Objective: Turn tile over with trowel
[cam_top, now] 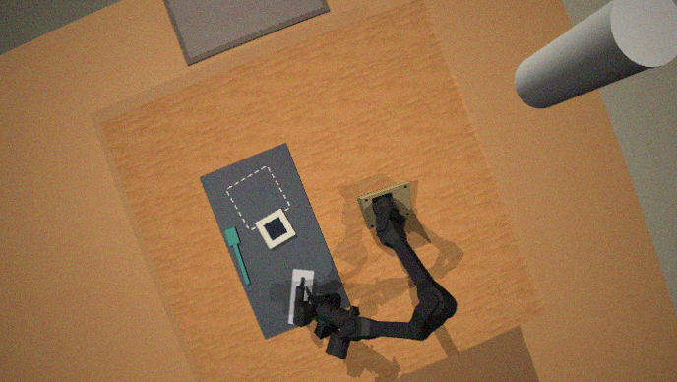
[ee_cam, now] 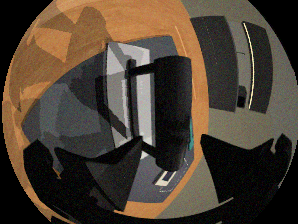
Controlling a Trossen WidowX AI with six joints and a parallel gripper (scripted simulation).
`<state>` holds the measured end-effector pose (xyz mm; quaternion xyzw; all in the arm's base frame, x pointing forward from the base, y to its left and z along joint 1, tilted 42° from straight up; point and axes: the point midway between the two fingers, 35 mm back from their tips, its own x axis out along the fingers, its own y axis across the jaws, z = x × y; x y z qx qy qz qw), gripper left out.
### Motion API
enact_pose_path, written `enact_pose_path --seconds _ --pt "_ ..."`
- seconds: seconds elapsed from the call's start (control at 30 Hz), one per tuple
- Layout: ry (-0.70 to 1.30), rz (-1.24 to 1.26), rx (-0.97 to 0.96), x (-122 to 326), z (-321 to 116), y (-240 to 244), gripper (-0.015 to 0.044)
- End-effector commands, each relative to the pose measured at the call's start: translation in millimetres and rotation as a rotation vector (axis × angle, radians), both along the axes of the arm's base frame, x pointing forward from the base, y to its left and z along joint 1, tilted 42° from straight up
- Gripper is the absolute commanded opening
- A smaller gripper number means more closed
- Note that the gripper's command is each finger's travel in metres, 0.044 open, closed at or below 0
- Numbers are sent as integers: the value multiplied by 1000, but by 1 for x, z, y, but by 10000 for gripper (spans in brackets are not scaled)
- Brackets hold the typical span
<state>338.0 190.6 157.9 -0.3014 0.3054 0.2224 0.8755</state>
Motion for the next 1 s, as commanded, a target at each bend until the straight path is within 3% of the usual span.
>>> enact_pose_path --seconds 0.0,0.83,0.97 --pt "2 -1 -1 4 -5 1 300" --pt "2 -1 -2 31 -32 8 300" --pt "2 -1 -2 31 -32 8 195"
